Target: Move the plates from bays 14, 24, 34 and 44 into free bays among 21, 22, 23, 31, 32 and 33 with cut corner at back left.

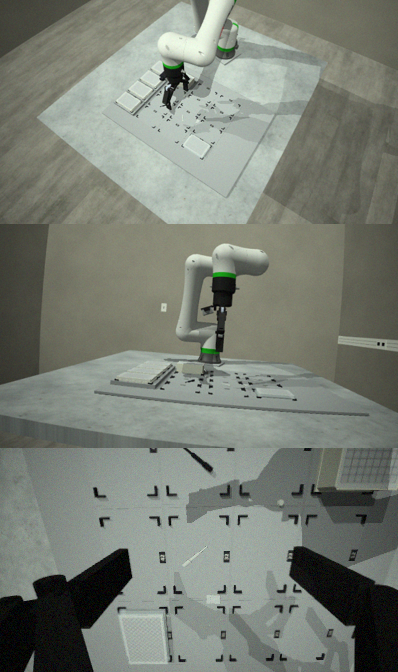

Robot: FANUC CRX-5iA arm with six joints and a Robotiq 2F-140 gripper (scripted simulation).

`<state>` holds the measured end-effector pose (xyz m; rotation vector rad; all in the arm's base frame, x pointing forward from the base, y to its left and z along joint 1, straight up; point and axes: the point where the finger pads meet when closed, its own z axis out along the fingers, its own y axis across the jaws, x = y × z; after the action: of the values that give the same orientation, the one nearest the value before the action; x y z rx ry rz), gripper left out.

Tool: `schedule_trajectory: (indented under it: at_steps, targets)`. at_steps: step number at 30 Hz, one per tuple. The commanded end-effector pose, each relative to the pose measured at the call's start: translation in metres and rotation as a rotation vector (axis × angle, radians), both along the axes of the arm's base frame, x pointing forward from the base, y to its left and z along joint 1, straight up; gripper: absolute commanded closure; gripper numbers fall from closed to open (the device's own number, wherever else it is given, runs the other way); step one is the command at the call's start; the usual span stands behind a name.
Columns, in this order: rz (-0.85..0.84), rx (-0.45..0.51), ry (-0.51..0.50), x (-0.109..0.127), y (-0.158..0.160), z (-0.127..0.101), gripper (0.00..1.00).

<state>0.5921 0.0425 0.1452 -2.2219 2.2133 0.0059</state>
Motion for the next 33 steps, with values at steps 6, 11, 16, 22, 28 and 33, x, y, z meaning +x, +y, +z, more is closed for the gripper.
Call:
schedule_trajectory:
  at_steps: [6, 11, 16, 22, 28, 33]
  targets:
    - [0.000, 0.000, -0.002, 0.000, 0.000, 0.001, 0.00]
    - [0.000, 0.000, -0.002, 0.001, -0.008, 0.001, 0.00]
    - [0.000, 0.000, -0.002, 0.001, -0.028, 0.001, 0.00]
    - [0.000, 0.000, -0.002, 0.001, -0.052, 0.001, 0.00]
    - [0.000, 0.000, -0.002, 0.001, -0.068, 0.001, 0.00]
    - [0.000, 0.000, -0.002, 0.001, -0.088, 0.000, 0.00]
